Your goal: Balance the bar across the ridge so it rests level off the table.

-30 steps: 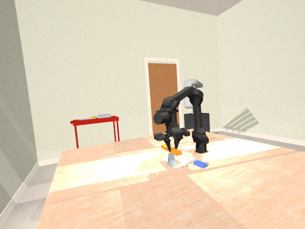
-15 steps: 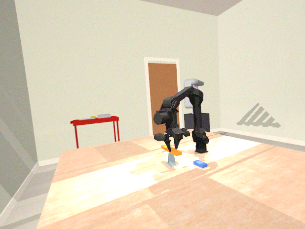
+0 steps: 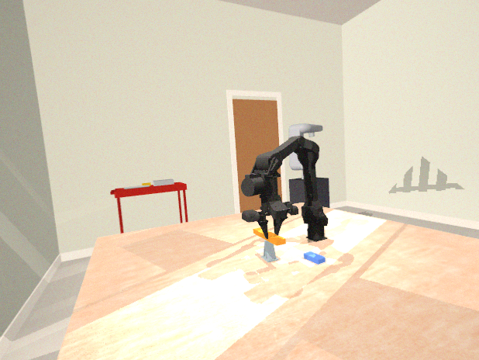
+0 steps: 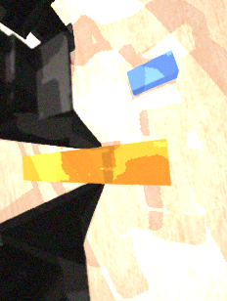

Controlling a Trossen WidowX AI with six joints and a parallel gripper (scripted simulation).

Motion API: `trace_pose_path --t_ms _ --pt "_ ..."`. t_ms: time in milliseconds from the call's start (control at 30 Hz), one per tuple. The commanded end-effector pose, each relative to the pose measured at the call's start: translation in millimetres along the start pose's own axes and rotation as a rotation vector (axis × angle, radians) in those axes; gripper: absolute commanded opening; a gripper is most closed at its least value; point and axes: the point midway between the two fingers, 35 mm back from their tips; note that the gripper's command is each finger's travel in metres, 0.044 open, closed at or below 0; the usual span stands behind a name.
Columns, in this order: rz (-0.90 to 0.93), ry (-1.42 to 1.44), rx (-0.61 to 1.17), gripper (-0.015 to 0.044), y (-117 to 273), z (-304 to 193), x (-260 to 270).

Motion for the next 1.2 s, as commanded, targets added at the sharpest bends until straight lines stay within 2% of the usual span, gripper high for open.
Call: trace_pose_path --t_ms 0,1167 --pt "0.001 -0.001 -0.004 0.0 -0.9 0.6 0.1" --pt "0.001 -0.001 -0.004 0.0 -3.8 0.5 0.1"
Point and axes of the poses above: the point midway between the two fingers, 35 mm back from their tips, its own y axis back along the fingers, its own x axis across the jaws, z = x × y, and after that the axes turned 7 degrees about y, right-handed
